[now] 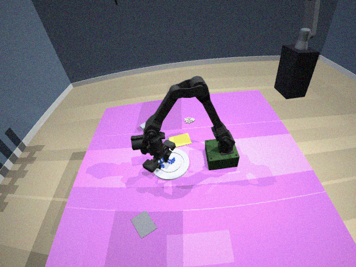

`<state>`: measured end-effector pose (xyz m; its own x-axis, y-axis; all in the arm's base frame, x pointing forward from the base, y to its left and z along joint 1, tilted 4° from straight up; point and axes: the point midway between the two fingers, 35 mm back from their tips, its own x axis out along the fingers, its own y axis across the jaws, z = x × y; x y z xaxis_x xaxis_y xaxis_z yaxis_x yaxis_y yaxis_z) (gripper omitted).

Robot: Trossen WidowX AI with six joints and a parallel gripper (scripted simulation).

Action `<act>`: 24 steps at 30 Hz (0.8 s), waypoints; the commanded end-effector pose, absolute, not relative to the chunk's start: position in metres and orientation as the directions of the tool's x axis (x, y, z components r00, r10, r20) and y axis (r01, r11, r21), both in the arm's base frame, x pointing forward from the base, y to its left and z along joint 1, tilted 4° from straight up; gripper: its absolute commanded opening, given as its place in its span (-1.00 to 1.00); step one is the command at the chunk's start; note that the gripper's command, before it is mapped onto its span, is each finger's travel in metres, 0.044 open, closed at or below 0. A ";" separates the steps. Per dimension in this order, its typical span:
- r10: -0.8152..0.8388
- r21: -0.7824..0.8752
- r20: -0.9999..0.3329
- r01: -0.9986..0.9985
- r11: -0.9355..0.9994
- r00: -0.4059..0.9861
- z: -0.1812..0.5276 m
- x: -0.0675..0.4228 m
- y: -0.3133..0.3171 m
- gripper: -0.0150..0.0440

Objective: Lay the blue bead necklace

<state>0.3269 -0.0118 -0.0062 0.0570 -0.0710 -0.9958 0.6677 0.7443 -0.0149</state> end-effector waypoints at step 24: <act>-0.071 -0.022 -0.996 0.670 0.742 0.045 0.014 0.322 -0.010 1.00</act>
<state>0.3223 -0.0106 0.0123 0.0439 -0.0708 -0.9965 0.6661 0.7455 -0.0236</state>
